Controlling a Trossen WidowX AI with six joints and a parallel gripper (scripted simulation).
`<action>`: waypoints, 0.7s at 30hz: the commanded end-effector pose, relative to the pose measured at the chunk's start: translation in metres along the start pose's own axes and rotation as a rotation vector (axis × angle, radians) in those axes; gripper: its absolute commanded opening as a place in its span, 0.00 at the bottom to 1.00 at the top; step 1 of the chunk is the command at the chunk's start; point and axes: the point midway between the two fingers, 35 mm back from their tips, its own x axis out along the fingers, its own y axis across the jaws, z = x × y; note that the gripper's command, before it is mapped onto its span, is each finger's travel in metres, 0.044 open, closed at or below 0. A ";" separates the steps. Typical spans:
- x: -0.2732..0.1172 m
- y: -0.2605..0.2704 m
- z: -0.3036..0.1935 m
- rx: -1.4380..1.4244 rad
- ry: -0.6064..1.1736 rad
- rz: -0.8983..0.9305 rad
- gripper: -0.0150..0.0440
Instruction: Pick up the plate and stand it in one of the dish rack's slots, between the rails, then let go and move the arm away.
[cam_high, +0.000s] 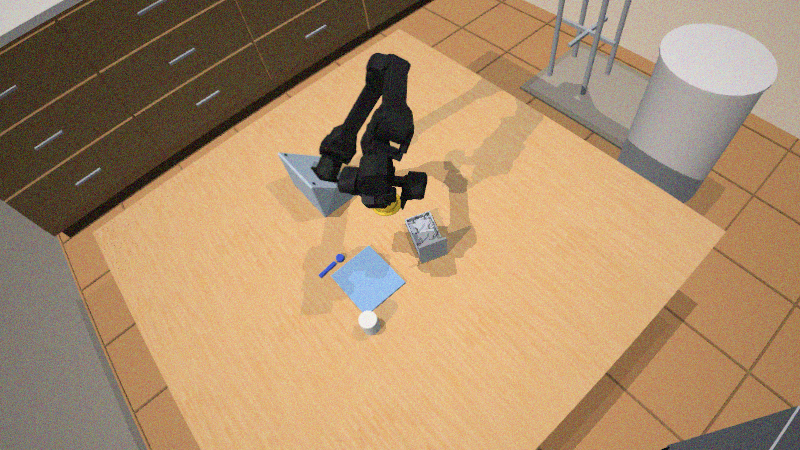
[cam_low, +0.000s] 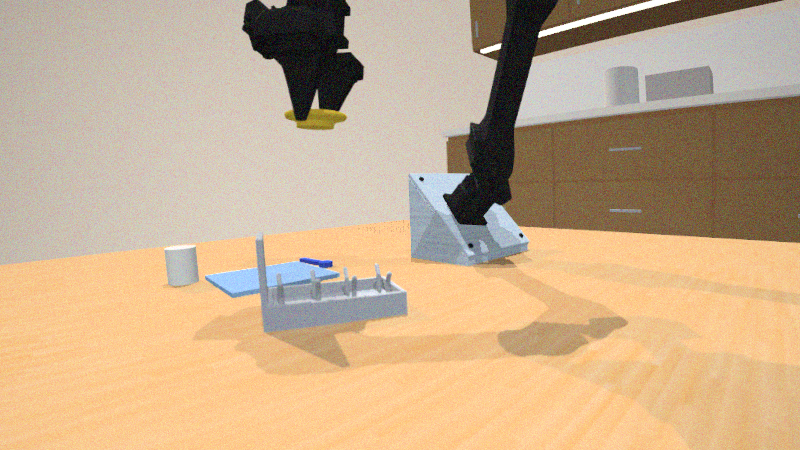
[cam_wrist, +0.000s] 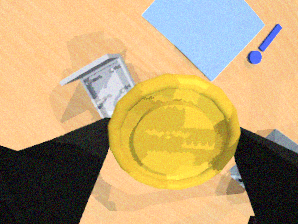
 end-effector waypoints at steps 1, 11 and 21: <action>0.000 0.006 -0.017 0.129 -0.003 0.005 0.25; 0.000 0.017 -0.055 0.471 -0.022 0.015 0.25; 0.003 0.022 -0.093 0.811 -0.033 0.034 0.25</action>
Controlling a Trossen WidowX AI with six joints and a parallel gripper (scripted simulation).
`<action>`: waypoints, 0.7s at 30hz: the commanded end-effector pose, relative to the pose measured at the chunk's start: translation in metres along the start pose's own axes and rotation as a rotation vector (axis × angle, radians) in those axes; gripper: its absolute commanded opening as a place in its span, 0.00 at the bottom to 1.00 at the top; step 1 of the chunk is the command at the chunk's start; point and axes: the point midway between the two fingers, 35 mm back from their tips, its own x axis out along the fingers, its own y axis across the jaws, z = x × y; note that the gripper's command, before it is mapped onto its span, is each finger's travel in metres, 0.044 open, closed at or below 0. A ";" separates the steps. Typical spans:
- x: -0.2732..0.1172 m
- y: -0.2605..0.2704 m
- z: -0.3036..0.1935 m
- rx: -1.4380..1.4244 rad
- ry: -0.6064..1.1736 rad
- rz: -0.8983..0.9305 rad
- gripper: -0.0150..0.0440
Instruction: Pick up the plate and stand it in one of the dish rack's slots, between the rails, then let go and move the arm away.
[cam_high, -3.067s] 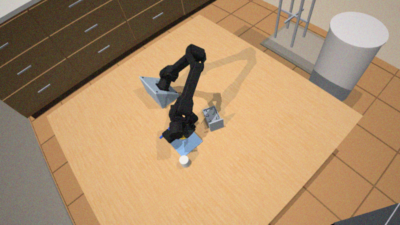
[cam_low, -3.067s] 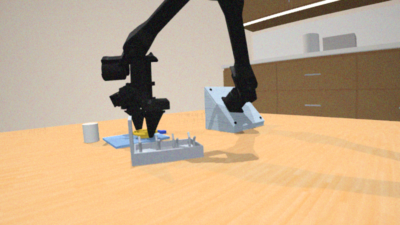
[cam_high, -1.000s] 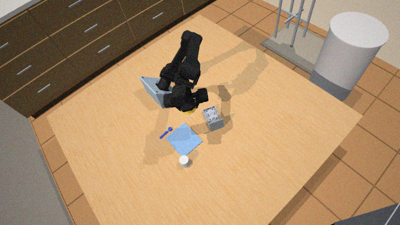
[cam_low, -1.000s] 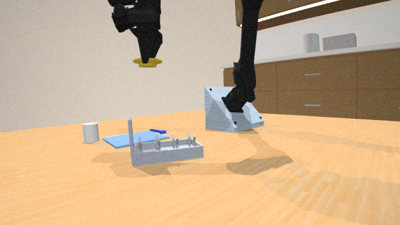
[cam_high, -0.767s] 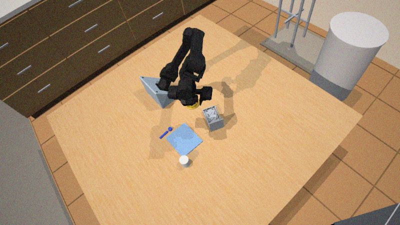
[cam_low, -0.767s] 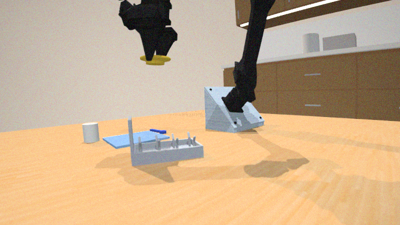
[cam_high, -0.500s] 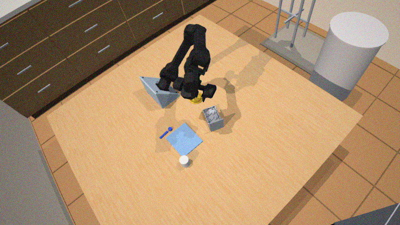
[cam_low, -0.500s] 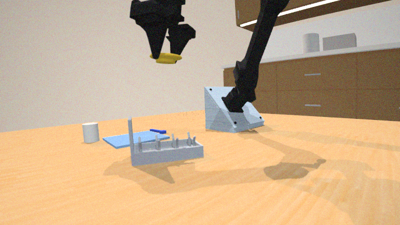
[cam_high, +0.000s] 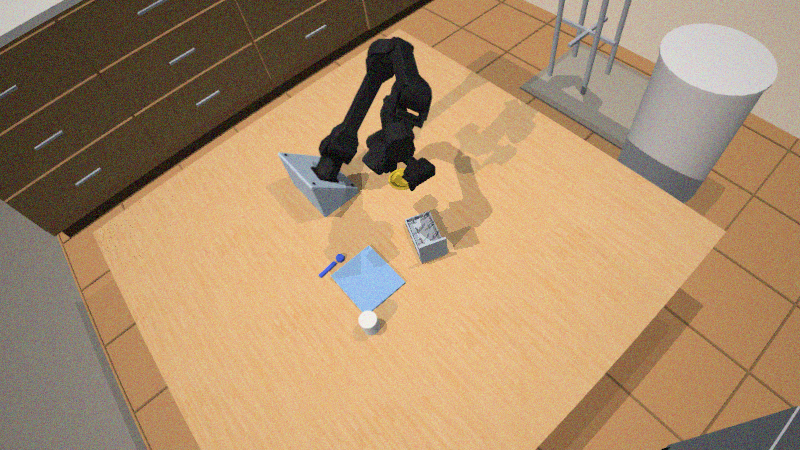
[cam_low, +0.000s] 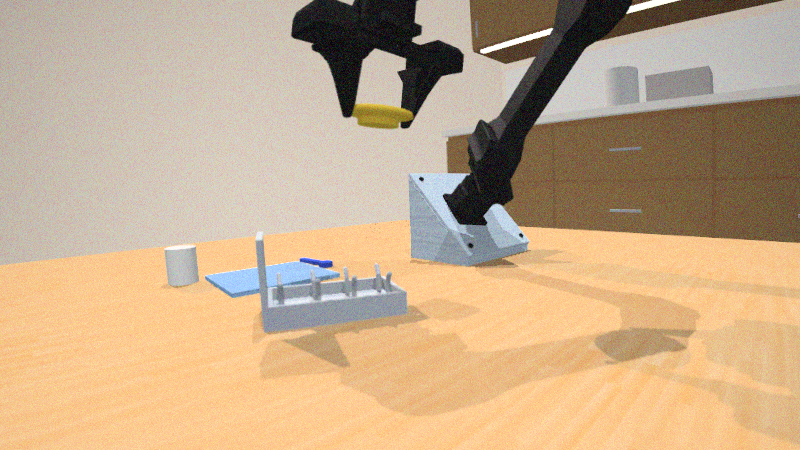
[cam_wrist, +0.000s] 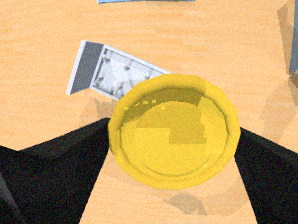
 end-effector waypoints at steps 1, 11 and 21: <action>0.002 -0.010 -0.013 0.128 0.004 0.005 0.25; 0.004 -0.023 -0.029 0.314 0.004 0.016 0.25; 0.028 -0.032 -0.021 0.240 -0.137 -0.056 0.25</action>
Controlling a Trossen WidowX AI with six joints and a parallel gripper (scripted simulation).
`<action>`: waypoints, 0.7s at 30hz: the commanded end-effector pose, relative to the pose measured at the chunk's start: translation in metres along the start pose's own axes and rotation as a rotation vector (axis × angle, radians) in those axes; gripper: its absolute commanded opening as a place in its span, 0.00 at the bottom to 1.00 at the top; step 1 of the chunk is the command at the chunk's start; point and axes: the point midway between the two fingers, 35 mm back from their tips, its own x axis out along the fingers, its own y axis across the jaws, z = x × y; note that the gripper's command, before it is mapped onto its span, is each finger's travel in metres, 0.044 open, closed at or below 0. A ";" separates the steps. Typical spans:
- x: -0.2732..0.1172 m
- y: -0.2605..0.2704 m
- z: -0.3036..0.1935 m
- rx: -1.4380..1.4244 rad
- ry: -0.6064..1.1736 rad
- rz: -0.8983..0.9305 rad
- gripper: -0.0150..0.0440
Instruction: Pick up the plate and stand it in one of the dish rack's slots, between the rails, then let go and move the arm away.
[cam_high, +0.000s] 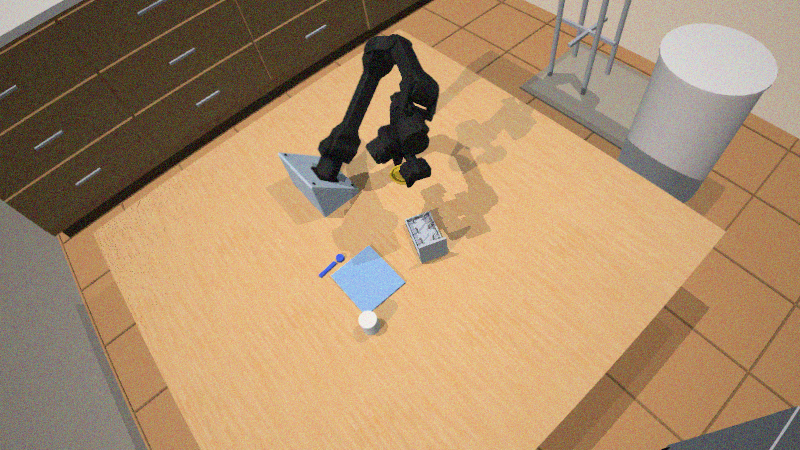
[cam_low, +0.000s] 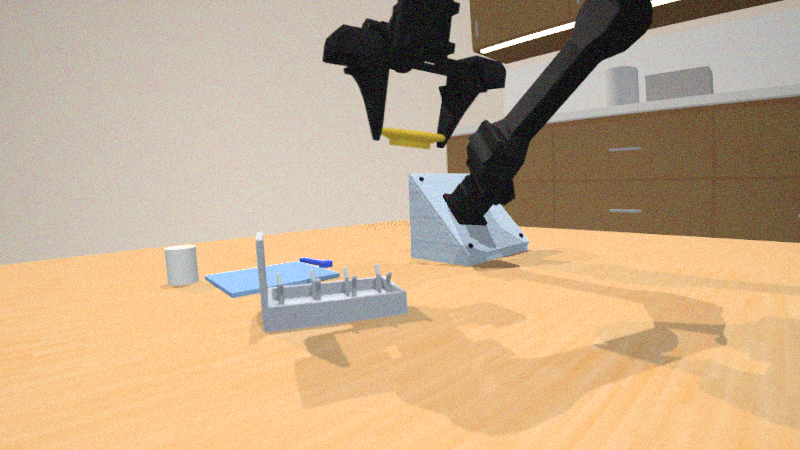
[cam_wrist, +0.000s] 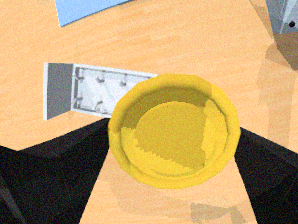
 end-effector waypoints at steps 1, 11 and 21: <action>0.012 -0.005 0.004 -0.033 -0.075 -0.022 0.25; 0.039 -0.010 0.014 -0.131 -0.266 -0.046 0.25; 0.062 -0.012 0.023 -0.245 -0.452 -0.040 0.25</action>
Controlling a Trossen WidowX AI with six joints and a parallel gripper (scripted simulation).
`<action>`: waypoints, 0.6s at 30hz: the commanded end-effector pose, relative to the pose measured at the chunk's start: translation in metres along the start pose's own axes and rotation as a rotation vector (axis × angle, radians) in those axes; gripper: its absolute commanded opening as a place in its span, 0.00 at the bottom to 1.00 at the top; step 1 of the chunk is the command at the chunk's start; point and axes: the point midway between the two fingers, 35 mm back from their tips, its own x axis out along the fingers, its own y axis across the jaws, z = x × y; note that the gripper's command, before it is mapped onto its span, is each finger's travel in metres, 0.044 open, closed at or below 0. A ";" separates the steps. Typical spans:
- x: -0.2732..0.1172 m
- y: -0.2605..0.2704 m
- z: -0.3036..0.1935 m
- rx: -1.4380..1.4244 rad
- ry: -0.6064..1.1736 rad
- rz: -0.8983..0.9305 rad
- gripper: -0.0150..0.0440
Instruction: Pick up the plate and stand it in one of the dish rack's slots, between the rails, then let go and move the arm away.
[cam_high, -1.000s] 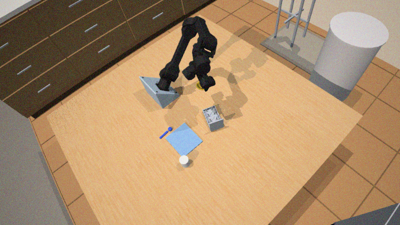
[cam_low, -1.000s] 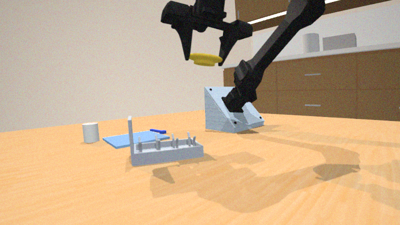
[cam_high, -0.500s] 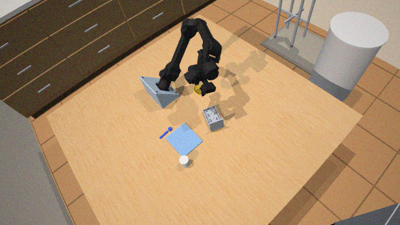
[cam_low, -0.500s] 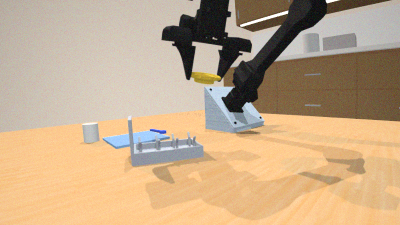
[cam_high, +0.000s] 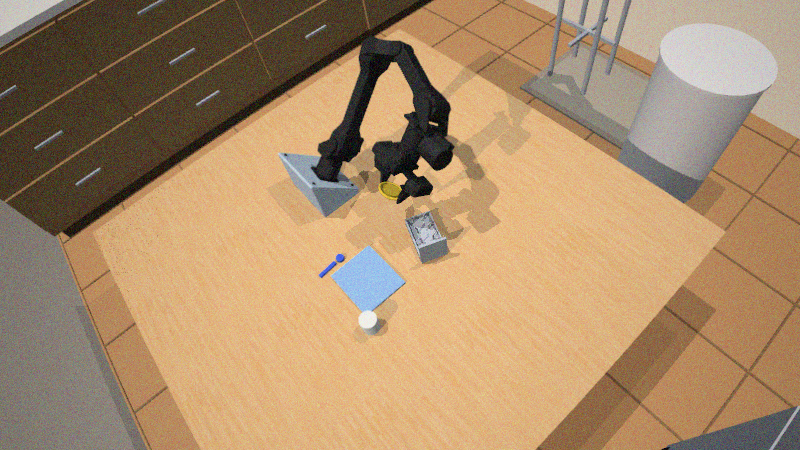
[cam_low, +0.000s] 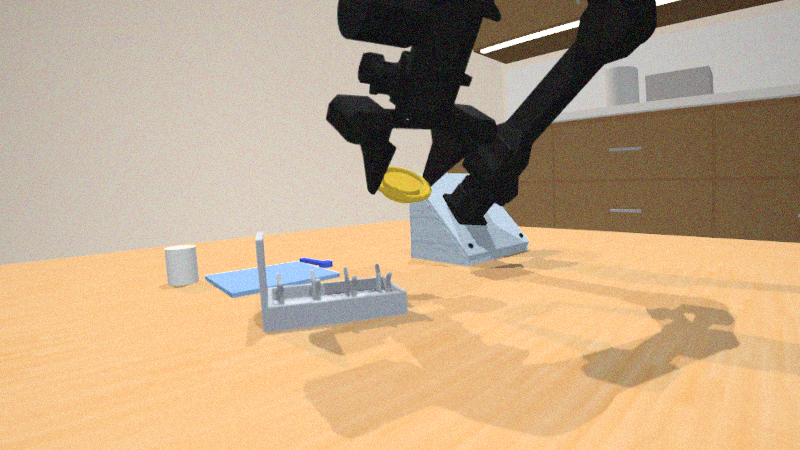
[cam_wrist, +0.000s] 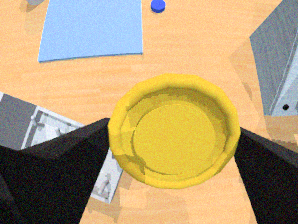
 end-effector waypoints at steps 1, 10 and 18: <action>0.009 -0.002 0.000 -0.037 -0.075 0.008 0.25; 0.026 -0.002 0.000 -0.130 -0.239 0.049 0.25; 0.037 0.000 -0.003 -0.209 -0.374 0.109 0.25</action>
